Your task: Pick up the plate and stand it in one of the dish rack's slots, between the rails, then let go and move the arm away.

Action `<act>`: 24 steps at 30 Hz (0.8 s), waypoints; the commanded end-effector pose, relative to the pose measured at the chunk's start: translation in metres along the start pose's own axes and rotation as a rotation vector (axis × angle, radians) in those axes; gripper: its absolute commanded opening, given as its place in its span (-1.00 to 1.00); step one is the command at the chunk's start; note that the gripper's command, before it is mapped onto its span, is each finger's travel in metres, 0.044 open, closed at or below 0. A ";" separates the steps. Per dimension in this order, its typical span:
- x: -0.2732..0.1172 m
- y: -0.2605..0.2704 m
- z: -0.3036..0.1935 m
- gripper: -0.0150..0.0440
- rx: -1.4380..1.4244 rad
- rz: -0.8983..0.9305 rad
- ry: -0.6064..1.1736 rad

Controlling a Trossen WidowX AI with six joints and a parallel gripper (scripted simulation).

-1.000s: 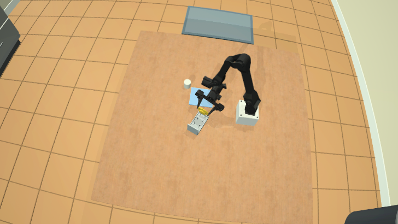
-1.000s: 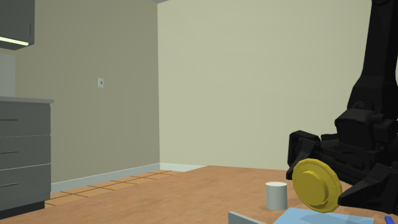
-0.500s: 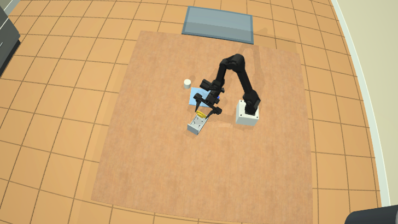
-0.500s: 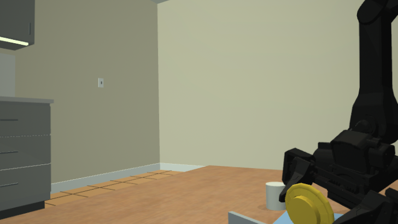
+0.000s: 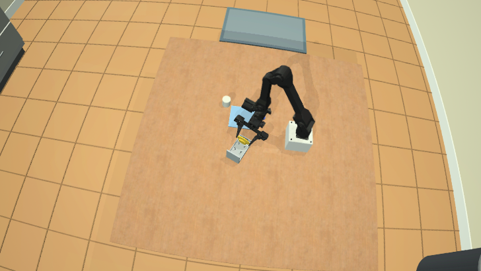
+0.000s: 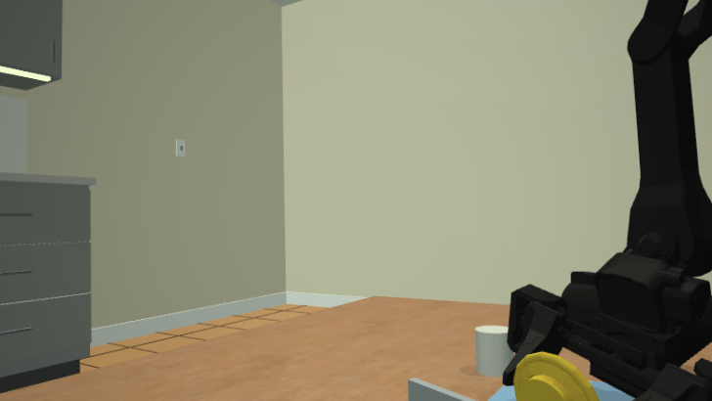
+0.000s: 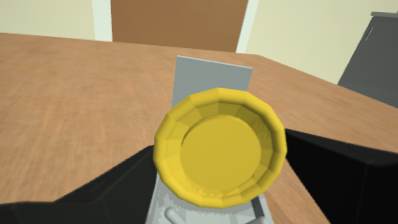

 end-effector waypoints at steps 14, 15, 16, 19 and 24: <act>0.000 0.000 0.000 0.67 0.000 0.000 0.000; 0.000 0.000 0.000 0.75 0.000 0.000 0.000; 0.000 0.000 0.000 0.84 0.000 0.000 0.000; 0.000 0.000 0.000 0.86 0.000 0.000 0.000; 0.000 0.000 0.002 0.86 0.007 0.000 0.003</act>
Point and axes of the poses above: the point midway between the two fingers, 35 mm back from their tips, its own x axis out along the fingers, its own y axis across the jaws, z = x × y, the point moved 10 cm from there along -x, back along the fingers, and after that the axes turned 15 degrees about x, right-handed, at the moved point
